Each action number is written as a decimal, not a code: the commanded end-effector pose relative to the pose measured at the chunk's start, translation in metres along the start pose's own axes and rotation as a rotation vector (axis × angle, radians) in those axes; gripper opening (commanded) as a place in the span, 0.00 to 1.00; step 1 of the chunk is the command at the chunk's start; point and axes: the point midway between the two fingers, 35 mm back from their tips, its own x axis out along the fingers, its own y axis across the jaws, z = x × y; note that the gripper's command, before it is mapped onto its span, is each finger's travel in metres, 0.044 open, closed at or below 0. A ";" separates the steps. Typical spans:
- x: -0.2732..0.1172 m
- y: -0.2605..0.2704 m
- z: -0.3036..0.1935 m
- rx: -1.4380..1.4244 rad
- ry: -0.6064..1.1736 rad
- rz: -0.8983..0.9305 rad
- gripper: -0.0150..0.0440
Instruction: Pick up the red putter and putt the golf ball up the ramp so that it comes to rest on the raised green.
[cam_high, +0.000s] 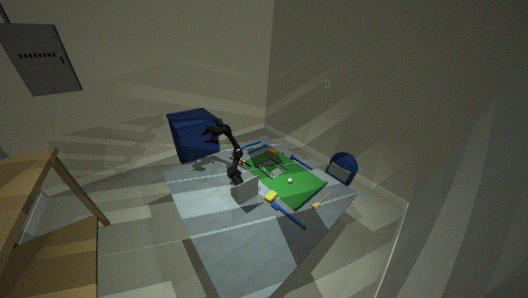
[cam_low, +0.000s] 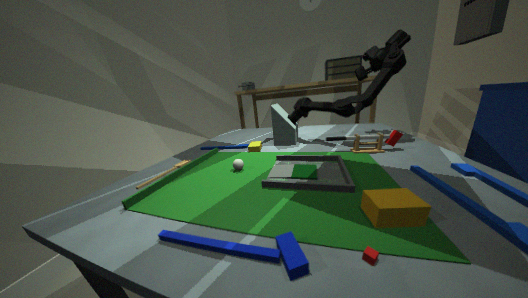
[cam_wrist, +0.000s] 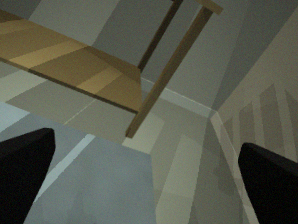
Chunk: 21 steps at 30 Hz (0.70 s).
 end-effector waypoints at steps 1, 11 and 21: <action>0.001 0.001 0.002 -0.005 -0.009 0.006 0.98; 0.027 0.078 0.127 -0.304 -0.561 0.337 1.00; -0.060 0.182 0.226 -0.677 -1.239 0.669 1.00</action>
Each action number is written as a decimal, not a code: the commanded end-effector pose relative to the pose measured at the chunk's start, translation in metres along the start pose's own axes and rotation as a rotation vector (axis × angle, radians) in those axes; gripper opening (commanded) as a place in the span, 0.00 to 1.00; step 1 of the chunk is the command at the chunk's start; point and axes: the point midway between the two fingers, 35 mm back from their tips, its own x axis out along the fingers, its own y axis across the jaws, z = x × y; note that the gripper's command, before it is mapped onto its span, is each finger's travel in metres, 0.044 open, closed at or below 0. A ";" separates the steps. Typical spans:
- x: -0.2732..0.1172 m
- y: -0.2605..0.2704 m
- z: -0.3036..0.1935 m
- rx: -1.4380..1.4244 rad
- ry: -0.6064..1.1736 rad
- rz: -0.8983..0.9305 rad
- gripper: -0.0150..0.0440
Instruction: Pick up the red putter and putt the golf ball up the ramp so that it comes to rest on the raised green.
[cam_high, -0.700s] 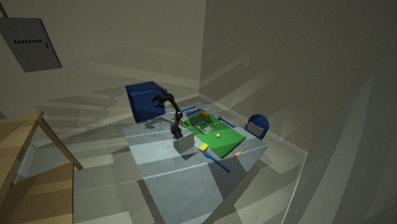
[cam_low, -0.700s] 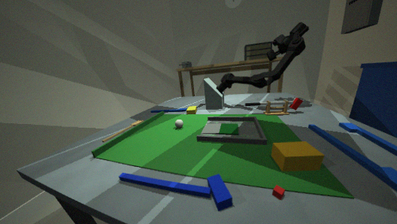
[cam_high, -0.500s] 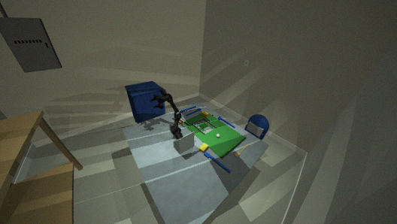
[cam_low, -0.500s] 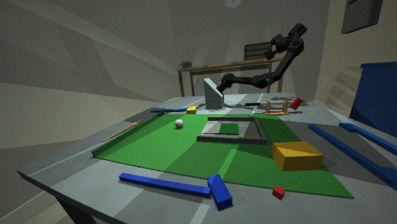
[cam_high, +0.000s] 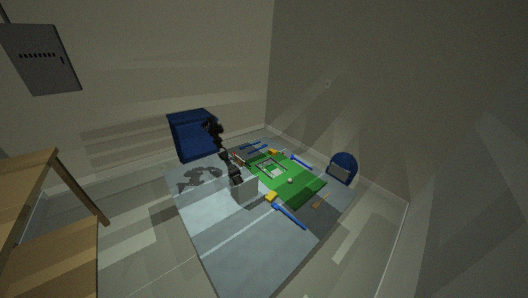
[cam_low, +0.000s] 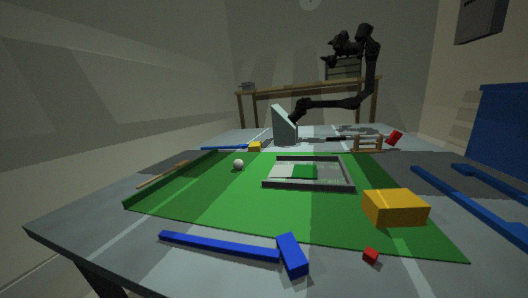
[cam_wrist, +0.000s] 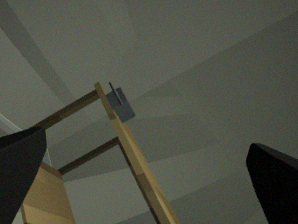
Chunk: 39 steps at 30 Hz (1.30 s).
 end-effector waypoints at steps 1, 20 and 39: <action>0.021 0.023 0.061 -0.162 -0.265 0.135 1.00; -0.103 0.246 0.226 -0.989 -1.393 0.831 1.00; -0.256 0.400 0.065 -1.733 -1.879 1.768 1.00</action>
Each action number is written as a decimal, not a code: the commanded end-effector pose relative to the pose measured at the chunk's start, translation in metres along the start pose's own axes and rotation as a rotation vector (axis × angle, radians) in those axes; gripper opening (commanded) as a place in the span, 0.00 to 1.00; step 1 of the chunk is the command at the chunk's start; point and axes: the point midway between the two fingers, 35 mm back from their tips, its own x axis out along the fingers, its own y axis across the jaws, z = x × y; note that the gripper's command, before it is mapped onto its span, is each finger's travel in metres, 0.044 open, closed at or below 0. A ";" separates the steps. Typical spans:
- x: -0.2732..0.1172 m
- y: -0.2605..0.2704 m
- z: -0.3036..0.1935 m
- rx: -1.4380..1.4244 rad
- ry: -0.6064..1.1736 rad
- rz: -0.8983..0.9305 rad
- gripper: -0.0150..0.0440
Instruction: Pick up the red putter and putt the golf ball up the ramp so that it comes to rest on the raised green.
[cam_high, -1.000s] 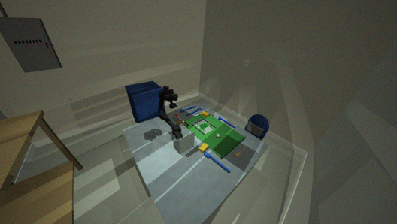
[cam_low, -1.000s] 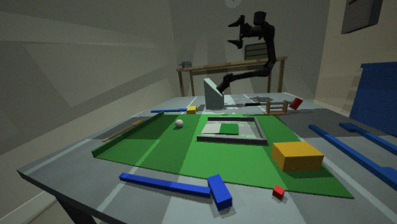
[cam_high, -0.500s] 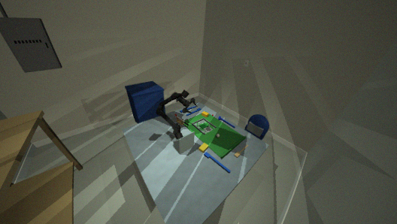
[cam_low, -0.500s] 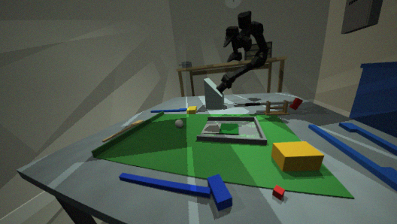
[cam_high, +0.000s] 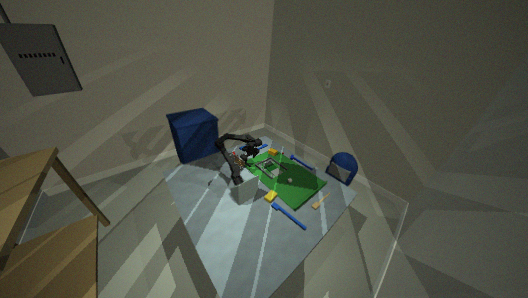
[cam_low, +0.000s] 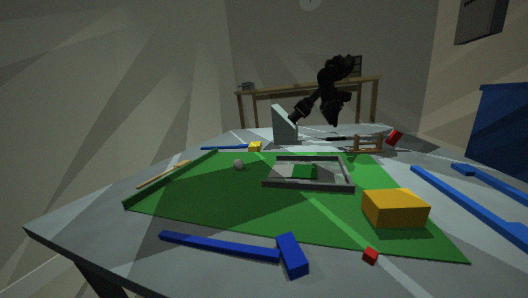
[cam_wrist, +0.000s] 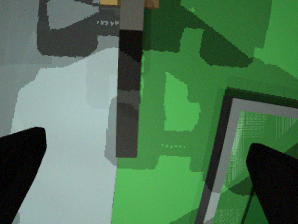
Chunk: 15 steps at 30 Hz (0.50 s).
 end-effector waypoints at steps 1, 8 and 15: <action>0.023 0.011 0.011 -0.016 -0.095 0.090 1.00; 0.025 0.007 0.007 -0.017 -0.094 0.089 1.00; 0.046 0.009 0.002 -0.017 -0.096 0.089 1.00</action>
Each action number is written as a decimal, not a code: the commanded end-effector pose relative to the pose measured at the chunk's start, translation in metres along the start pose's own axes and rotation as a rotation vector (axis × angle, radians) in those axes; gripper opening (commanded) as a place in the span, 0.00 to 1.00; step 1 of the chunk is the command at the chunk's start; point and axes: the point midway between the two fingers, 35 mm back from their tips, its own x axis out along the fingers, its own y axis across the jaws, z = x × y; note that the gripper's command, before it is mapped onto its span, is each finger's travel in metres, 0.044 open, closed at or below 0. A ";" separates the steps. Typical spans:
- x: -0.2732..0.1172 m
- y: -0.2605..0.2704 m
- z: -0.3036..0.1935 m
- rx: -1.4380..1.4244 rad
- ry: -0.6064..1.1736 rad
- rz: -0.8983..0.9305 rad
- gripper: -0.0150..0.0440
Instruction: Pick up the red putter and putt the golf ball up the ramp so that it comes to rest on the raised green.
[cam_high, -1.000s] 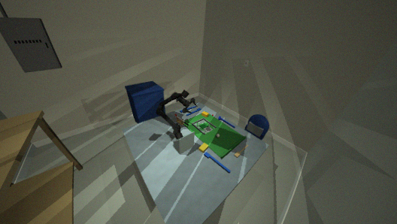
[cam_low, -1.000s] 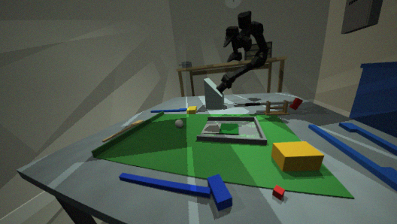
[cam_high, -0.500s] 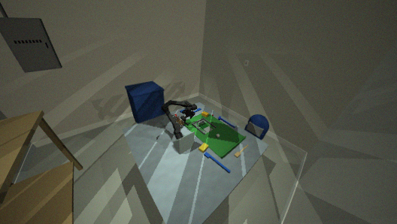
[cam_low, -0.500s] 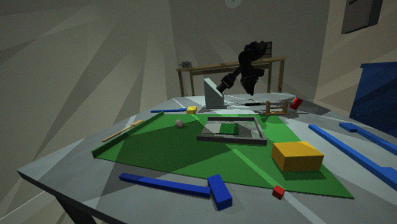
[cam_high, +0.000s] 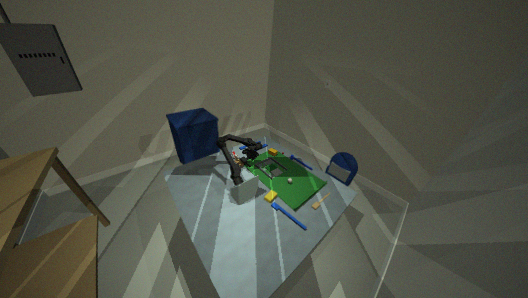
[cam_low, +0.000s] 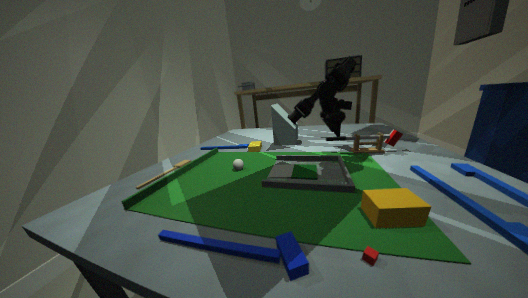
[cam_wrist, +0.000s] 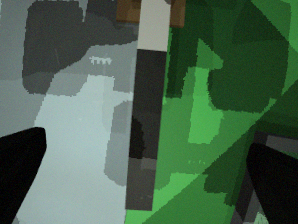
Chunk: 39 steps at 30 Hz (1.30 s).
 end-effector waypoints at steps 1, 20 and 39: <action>0.008 0.002 -0.002 0.003 -0.008 0.005 1.00; 0.039 0.002 -0.009 0.002 -0.009 0.005 1.00; 0.050 0.001 -0.011 -0.001 -0.016 0.002 0.69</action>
